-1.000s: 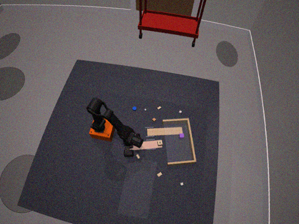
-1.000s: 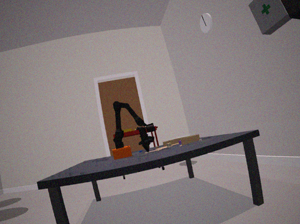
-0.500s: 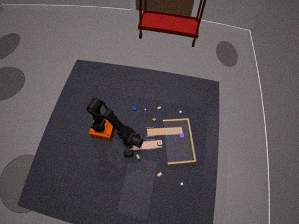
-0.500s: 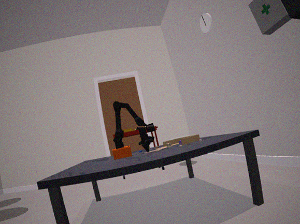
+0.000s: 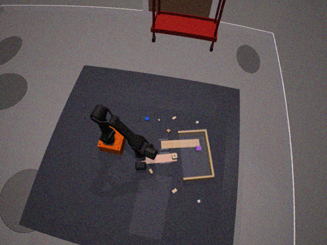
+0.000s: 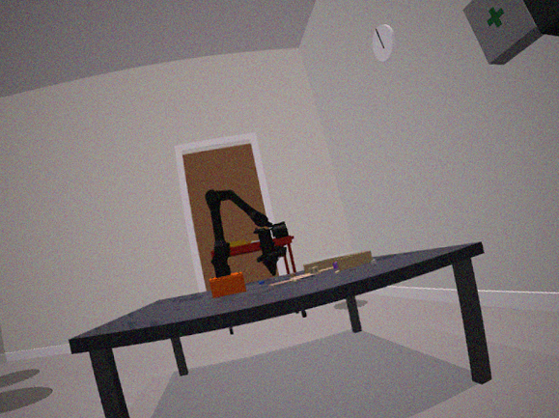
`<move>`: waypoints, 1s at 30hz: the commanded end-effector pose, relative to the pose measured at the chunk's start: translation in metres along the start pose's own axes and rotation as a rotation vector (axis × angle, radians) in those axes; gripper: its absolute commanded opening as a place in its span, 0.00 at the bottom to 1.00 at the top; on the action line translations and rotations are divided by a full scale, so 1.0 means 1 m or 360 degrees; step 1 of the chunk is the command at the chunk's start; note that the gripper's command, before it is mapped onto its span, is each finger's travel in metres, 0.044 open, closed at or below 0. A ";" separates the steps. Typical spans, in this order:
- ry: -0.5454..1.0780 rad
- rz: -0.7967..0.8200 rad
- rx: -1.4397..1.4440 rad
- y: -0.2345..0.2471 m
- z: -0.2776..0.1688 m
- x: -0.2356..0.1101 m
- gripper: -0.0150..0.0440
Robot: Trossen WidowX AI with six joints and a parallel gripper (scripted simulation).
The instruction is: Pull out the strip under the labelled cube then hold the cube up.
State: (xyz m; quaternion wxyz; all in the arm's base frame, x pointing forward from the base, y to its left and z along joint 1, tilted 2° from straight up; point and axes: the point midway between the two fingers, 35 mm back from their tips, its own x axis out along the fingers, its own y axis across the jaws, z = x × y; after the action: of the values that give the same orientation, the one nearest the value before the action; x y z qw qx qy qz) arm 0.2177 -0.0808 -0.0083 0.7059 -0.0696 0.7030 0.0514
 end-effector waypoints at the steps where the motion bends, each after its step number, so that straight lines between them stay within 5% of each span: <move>1: 0.0027 0.0002 -0.0006 0.000 0.000 -0.004 0.30; 17: 0.0018 0.0003 -0.0120 0.003 0.071 -0.011 1.00; 30: 0.0011 0.0004 -0.0120 0.005 0.126 -0.018 1.00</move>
State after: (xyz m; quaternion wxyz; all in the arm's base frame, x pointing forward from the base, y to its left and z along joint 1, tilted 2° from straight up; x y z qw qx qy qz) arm 0.3308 -0.0571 0.0097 0.7015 -0.0964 0.7017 0.0790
